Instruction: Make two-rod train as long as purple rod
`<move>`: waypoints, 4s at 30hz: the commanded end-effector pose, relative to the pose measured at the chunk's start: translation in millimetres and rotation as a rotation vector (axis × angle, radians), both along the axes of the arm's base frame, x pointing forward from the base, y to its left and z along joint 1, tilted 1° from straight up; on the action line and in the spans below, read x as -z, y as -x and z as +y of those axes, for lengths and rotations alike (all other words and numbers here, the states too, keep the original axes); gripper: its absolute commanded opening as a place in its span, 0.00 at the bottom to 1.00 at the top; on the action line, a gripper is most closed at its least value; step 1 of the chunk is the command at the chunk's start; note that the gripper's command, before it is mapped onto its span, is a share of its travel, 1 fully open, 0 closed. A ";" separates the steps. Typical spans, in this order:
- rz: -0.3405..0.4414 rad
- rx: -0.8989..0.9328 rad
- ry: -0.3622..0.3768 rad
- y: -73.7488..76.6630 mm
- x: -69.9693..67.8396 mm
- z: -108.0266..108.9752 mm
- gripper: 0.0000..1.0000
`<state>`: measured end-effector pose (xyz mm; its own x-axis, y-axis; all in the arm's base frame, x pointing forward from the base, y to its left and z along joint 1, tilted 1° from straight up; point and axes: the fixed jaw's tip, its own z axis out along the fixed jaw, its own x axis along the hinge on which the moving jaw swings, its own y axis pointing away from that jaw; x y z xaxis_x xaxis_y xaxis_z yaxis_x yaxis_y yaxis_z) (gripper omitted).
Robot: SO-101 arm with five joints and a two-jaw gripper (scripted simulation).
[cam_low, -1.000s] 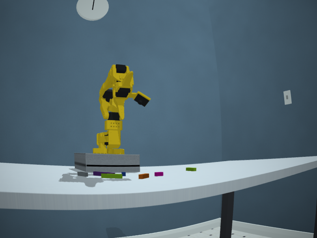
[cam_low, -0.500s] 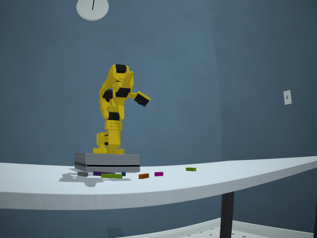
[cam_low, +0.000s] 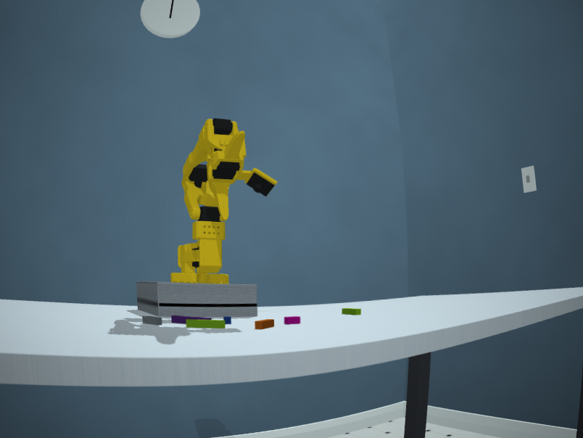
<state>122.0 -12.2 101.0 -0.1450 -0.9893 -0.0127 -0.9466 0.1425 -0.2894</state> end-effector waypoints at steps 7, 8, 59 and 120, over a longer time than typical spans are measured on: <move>0.021 -0.004 -0.005 3.2 2.7 1.8 1.00; 0.021 -0.004 -0.005 3.2 2.7 1.8 1.00; 0.022 -0.306 -0.002 5.3 2.7 37.6 1.00; 0.022 -0.305 -0.002 5.1 2.7 37.5 1.00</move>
